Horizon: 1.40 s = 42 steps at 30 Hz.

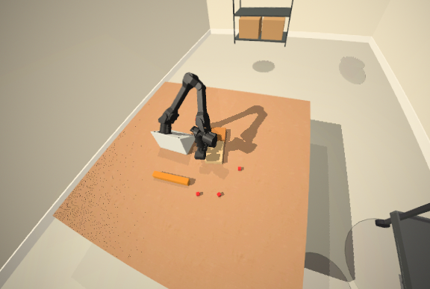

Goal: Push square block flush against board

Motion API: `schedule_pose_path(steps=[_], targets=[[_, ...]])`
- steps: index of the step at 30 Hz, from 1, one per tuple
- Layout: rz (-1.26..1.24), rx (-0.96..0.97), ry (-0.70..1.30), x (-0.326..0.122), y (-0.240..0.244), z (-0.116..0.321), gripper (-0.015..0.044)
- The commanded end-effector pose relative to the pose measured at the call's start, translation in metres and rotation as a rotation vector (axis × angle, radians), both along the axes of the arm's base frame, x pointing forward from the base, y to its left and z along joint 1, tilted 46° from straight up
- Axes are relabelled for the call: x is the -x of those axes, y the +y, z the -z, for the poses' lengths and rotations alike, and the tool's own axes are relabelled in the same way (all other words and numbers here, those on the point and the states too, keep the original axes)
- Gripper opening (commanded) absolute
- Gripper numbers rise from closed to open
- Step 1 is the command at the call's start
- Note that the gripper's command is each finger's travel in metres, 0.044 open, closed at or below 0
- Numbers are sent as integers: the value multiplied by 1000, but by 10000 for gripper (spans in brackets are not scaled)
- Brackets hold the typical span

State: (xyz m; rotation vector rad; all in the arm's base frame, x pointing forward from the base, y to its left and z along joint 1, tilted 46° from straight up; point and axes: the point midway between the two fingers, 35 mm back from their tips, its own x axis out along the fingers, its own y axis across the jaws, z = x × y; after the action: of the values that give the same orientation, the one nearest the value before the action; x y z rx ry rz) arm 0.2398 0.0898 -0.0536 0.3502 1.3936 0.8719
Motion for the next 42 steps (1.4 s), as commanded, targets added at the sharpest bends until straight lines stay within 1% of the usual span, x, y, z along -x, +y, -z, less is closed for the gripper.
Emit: schedule_pose_path(steps=[1, 7, 11, 42], targets=[[1, -4, 4, -6, 3, -1, 0], [1, -4, 4, -16, 5, -3, 0], [1, -4, 4, -13, 5, -2, 0], [1, -3, 6, 33, -9, 8, 0]])
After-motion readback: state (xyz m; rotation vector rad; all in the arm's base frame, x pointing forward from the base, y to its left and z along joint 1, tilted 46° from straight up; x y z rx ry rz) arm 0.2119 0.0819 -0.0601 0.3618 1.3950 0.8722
